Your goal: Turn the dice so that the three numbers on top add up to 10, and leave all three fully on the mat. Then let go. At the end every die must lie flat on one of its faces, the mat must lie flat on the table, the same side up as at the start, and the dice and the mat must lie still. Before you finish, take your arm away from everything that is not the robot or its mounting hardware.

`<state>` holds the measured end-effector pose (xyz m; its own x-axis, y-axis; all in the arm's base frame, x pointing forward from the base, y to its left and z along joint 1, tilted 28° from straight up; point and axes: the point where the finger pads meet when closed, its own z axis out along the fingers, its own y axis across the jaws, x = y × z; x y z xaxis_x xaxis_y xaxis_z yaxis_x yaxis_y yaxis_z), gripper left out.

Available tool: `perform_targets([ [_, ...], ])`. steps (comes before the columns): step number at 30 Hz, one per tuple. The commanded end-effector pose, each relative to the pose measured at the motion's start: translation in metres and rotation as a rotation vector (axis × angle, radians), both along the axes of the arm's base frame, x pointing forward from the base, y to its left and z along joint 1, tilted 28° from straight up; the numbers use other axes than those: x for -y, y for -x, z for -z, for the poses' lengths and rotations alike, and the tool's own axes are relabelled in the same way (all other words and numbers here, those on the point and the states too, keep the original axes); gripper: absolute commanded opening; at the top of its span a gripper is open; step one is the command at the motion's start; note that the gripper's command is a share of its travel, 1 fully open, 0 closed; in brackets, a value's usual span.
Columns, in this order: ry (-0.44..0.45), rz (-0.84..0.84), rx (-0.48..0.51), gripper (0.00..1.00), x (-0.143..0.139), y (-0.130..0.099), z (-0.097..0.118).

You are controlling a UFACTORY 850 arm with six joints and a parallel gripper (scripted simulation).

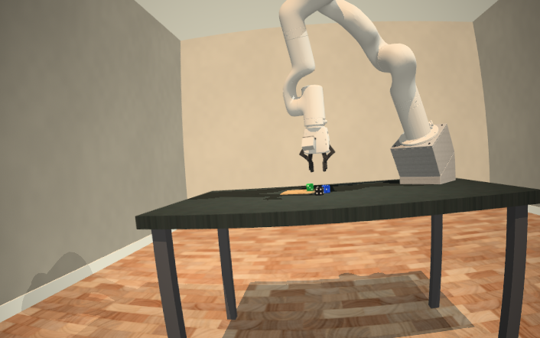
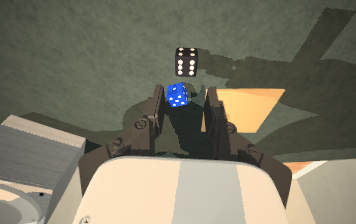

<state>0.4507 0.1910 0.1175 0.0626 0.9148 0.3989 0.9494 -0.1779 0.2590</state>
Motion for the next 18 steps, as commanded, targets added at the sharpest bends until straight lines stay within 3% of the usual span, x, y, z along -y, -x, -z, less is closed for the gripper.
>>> perform_targets([
  [1,0.0,0.0,0.001,0.47,0.0,-0.0004,-0.0005],
  [18,0.0,0.0,0.001,0.47,-0.0009,-0.0011,0.0016],
])
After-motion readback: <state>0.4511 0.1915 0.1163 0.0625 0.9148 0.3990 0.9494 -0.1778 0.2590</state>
